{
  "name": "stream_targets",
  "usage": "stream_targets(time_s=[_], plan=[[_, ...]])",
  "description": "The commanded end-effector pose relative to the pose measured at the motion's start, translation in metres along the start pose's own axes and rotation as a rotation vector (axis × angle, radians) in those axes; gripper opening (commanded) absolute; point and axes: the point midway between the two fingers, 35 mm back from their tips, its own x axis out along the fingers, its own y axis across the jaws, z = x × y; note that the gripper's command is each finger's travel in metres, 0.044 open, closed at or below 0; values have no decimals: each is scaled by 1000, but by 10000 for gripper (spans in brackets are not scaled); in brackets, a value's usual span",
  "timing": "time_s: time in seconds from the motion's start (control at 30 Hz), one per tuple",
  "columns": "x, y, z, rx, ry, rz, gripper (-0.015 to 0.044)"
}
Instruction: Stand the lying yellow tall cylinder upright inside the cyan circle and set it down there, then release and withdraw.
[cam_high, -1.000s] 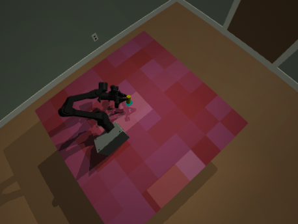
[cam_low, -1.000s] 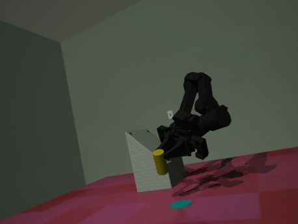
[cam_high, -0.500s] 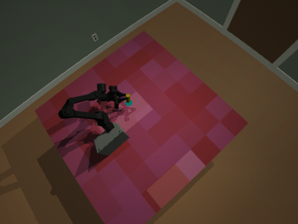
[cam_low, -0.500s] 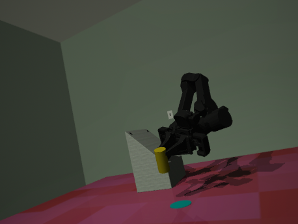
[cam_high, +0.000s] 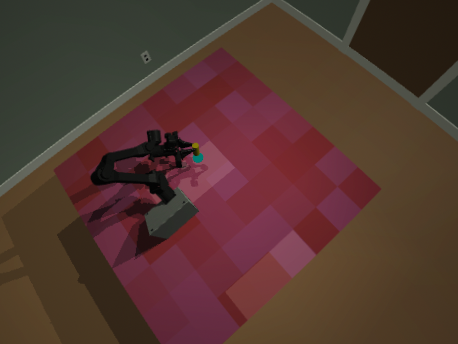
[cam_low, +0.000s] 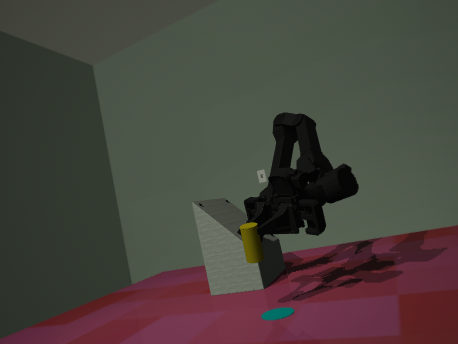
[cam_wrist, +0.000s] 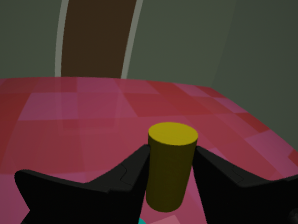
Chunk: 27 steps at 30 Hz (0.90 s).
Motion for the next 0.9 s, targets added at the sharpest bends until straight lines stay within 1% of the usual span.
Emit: stream_targets(time_s=[0.0,0.87], plan=[[-2,0,2,32,-26,19,105],[-13,2,7,182,-126,106,105]])
